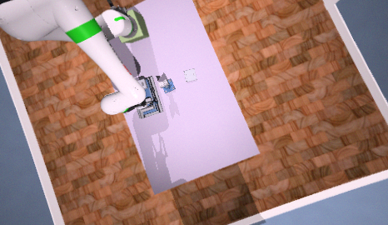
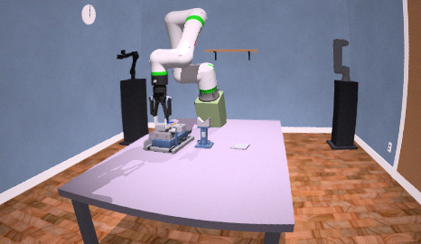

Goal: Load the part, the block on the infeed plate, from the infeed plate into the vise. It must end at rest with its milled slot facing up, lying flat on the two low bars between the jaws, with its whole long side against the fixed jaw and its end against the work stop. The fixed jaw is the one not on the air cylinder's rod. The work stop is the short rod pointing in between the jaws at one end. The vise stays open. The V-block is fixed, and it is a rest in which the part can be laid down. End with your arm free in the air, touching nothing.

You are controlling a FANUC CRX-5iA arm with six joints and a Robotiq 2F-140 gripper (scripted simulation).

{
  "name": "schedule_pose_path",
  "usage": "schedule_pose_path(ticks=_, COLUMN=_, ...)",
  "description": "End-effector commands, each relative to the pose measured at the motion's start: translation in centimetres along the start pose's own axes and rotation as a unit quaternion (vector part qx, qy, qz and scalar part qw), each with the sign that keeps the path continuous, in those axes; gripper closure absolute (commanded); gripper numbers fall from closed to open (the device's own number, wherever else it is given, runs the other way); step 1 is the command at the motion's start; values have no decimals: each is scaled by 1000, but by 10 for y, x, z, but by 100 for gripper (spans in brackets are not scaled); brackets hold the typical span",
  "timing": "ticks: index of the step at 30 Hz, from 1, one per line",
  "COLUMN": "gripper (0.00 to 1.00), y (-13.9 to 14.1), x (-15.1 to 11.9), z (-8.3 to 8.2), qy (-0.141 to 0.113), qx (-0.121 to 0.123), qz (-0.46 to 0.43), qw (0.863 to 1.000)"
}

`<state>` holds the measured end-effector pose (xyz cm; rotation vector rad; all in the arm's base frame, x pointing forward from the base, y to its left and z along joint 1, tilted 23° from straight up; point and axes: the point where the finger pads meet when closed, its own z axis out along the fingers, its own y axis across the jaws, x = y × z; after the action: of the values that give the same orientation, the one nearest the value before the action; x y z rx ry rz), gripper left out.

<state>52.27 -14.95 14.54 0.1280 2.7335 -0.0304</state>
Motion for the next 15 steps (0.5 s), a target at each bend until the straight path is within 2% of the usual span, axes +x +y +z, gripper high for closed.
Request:
schedule_pose_path(ticks=1, gripper=100, y=0, x=0, z=0, qy=0, qx=0, qz=0, qw=1000)
schedule_pose_path(ticks=15, gripper=100, y=0, x=0, z=2, qy=0, qx=0, qz=0, qw=1000)
